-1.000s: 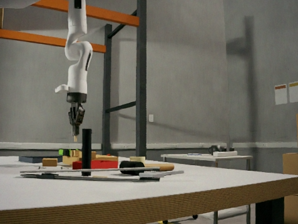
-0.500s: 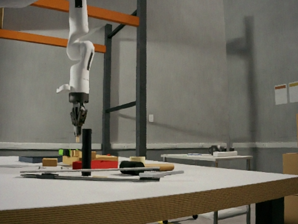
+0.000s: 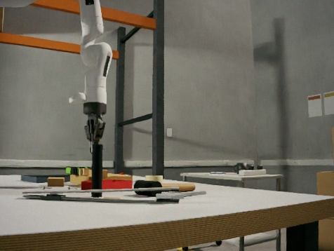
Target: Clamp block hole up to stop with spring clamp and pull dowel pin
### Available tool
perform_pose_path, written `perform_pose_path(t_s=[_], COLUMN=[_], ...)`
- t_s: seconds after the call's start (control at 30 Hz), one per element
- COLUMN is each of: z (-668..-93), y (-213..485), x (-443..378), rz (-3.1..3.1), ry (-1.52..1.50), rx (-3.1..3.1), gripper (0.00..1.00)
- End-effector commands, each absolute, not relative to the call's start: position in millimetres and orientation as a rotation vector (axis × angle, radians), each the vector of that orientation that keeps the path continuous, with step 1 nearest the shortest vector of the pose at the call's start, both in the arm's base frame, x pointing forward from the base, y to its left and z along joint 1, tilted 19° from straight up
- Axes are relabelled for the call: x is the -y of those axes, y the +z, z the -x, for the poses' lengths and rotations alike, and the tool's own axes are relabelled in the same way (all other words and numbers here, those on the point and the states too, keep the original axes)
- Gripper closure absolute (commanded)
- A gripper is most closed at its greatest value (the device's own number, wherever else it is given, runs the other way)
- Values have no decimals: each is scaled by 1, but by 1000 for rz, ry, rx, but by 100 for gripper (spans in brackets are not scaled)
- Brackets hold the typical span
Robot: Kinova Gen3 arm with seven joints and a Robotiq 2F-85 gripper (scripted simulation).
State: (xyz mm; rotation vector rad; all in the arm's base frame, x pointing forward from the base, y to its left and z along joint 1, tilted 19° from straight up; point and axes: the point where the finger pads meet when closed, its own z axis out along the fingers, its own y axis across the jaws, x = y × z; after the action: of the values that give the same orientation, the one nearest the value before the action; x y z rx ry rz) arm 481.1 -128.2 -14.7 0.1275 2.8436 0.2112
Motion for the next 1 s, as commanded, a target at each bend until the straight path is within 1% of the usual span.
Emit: perform_pose_path(t_s=[0.0, 0.63, 0.97], z=[-483, -474, -469], y=[-18, -30, -33], x=[149, 223, 242], rz=[-124, -127, -128], ry=[210, 223, 233], rx=[-2846, -2847, -2845], gripper=[90, 90, 90])
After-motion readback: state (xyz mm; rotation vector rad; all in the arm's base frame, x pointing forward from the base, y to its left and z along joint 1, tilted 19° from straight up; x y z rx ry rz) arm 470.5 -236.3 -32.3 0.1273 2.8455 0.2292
